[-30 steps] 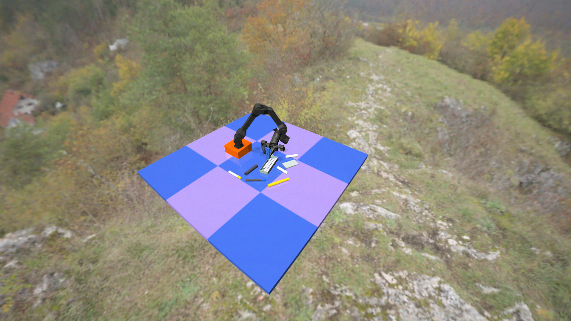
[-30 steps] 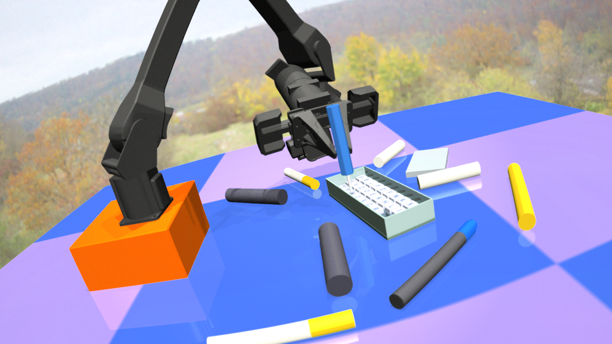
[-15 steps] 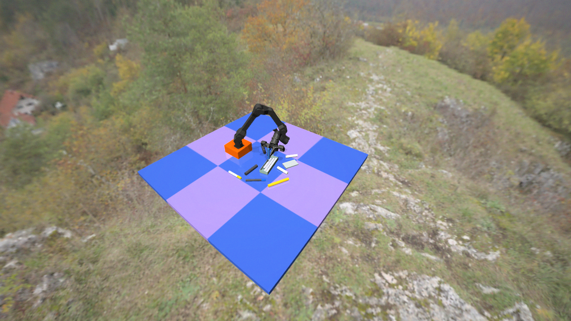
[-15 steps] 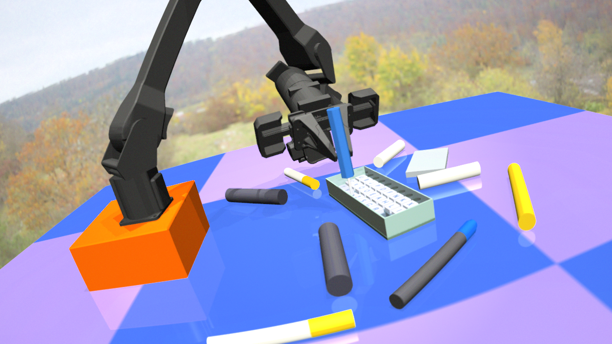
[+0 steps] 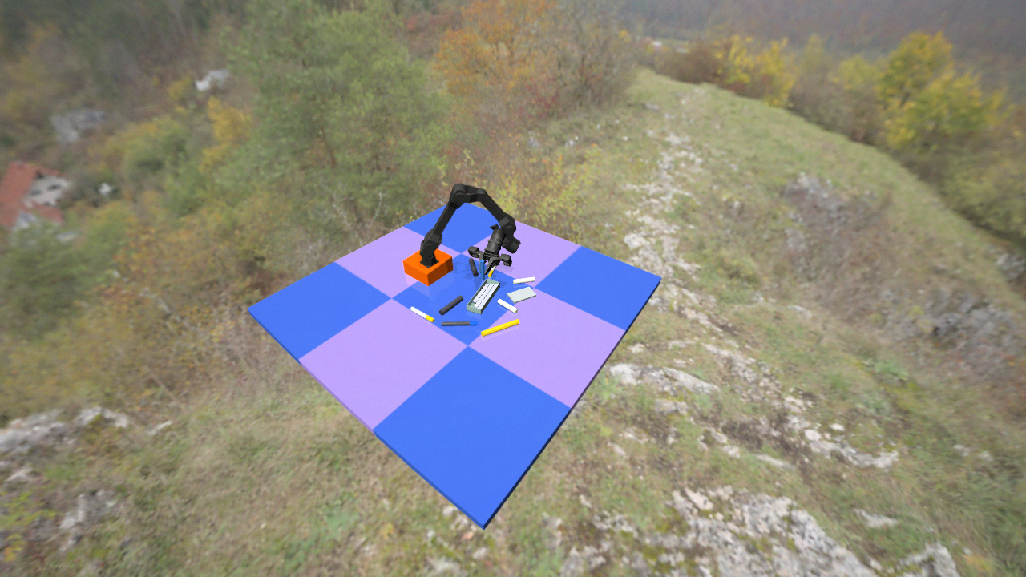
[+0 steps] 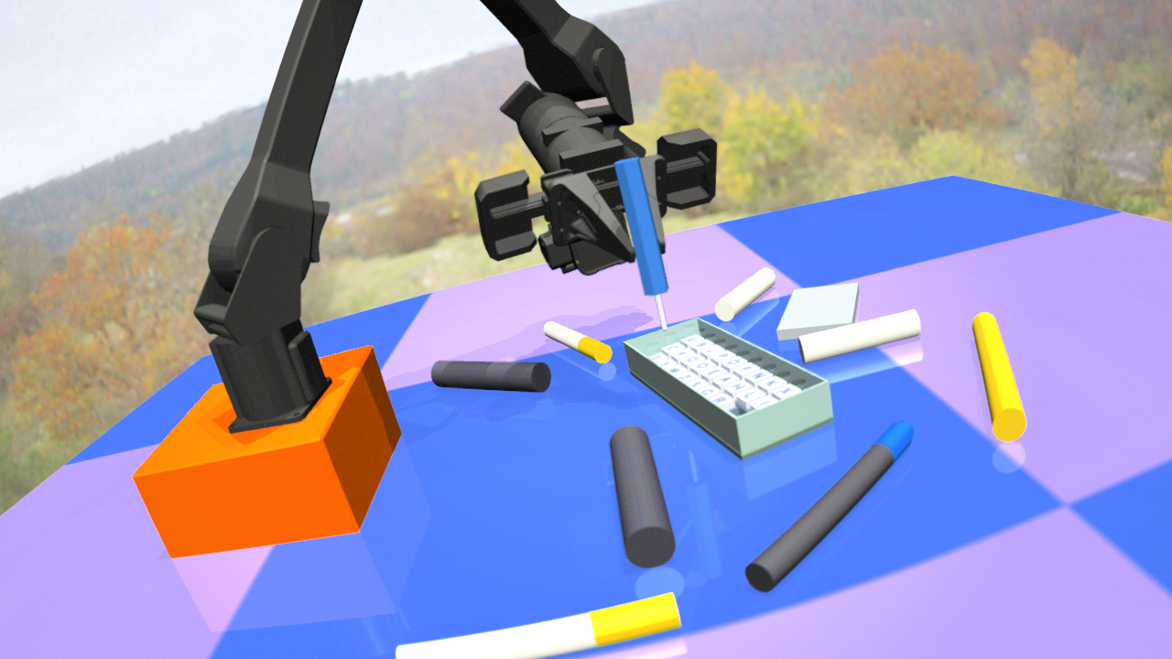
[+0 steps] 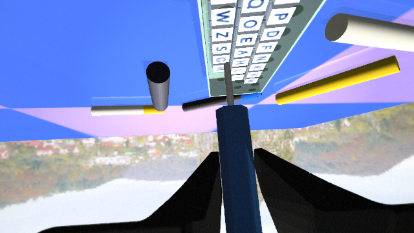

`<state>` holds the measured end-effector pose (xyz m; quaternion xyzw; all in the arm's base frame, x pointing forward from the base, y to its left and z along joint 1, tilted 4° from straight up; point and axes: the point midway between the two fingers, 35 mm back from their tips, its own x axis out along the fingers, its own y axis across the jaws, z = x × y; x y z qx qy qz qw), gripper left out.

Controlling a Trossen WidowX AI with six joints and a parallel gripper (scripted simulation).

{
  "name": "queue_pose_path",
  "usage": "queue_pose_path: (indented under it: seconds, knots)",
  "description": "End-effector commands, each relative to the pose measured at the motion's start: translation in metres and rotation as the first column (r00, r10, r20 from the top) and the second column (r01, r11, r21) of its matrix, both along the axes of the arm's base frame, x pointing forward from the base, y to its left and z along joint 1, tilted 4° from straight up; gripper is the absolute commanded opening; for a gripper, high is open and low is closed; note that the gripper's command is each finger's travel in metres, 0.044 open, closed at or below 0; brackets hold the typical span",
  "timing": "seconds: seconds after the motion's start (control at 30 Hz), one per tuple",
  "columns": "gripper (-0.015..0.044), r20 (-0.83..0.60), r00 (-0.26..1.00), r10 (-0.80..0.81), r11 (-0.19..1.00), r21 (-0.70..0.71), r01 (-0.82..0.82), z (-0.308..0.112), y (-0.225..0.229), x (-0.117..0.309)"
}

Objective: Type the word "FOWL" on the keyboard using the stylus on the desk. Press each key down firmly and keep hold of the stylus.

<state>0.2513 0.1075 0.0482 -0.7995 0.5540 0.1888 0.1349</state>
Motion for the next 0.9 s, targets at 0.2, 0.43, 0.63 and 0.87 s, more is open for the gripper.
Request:
queue_pose_path:
  seconds: [0.2,0.43,0.63,0.87]
  knots:
    - [0.0012,0.0,1.0,0.001,1.0,0.002,-0.001,0.001,-0.002,0.002]
    - [0.0,-0.004,1.0,0.004,1.0,0.014,-0.004,0.004,-0.025,0.021]
    - [0.0,0.001,1.0,0.001,1.0,0.01,-0.001,0.008,-0.053,0.038]
    - [0.0,0.006,1.0,-0.004,1.0,0.0,0.004,0.013,-0.07,0.046]
